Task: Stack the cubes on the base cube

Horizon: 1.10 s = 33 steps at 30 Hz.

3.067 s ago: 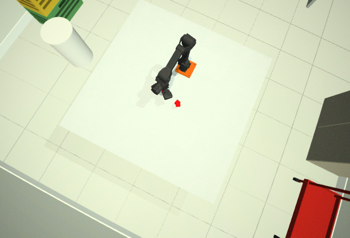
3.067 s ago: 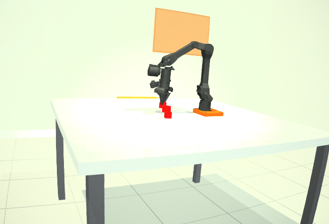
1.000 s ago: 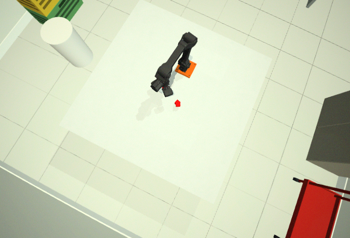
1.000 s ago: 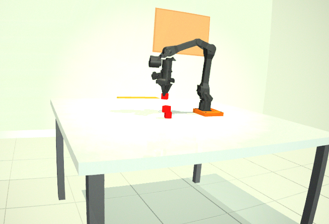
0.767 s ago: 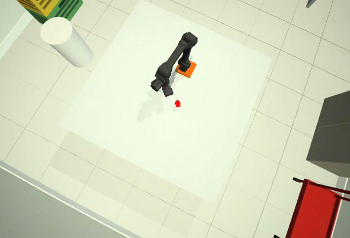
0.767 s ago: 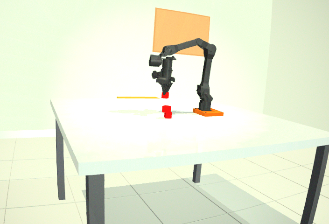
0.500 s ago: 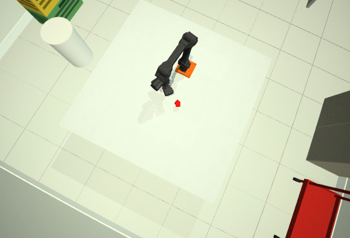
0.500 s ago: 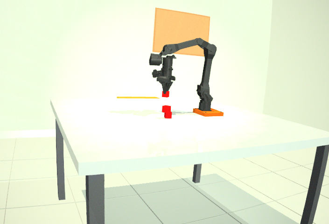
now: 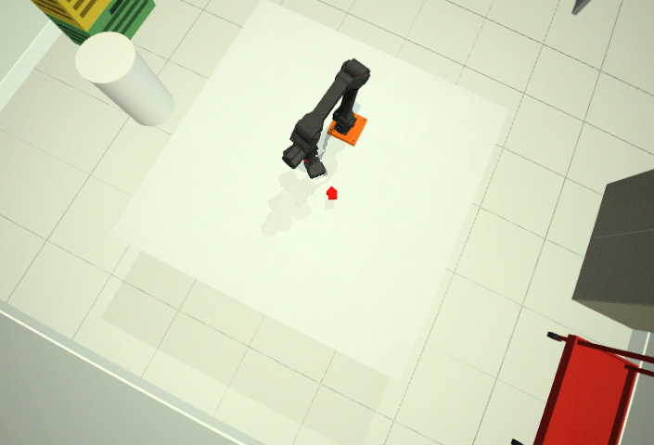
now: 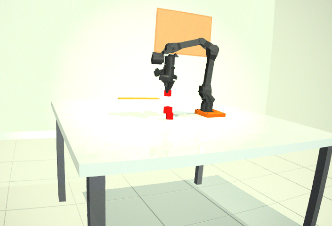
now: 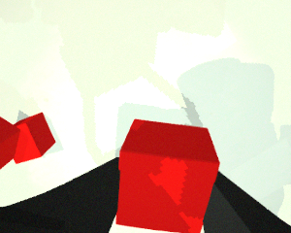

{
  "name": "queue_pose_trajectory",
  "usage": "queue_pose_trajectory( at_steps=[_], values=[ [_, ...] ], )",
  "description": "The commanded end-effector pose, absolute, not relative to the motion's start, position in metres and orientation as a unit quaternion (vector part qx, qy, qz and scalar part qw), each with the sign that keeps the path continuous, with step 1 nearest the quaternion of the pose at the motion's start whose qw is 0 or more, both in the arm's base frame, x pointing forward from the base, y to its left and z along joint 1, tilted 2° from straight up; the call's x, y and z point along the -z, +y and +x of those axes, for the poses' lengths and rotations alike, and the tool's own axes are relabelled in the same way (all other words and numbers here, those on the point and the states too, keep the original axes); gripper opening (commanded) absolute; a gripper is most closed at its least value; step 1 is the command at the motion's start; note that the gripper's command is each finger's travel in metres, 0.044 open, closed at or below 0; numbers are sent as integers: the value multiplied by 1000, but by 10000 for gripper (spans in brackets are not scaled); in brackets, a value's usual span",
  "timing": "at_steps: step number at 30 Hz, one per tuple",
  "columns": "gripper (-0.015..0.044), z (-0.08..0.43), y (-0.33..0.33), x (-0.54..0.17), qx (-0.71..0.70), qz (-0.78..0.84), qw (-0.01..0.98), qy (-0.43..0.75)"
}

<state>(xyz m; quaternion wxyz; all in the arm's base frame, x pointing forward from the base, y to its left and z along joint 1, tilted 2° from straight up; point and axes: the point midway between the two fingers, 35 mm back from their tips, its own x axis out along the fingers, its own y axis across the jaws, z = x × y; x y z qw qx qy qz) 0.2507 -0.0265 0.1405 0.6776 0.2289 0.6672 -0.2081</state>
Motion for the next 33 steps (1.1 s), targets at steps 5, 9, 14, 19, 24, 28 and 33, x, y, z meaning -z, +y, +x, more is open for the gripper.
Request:
queue_pose_trajectory(
  at_steps=[5,9,14,19,24,28,33],
  values=[
    [105,258,-6,-142,129,154,700,685],
    [105,262,6,-141,83,107,709,692],
    [105,265,21,-140,24,48,715,697],
    [105,268,36,-140,-34,-11,717,696],
    [105,269,52,-139,-92,-69,714,691],
    [105,270,65,-138,-138,-116,708,683],
    [105,270,81,-137,-194,-174,696,669]
  ],
)
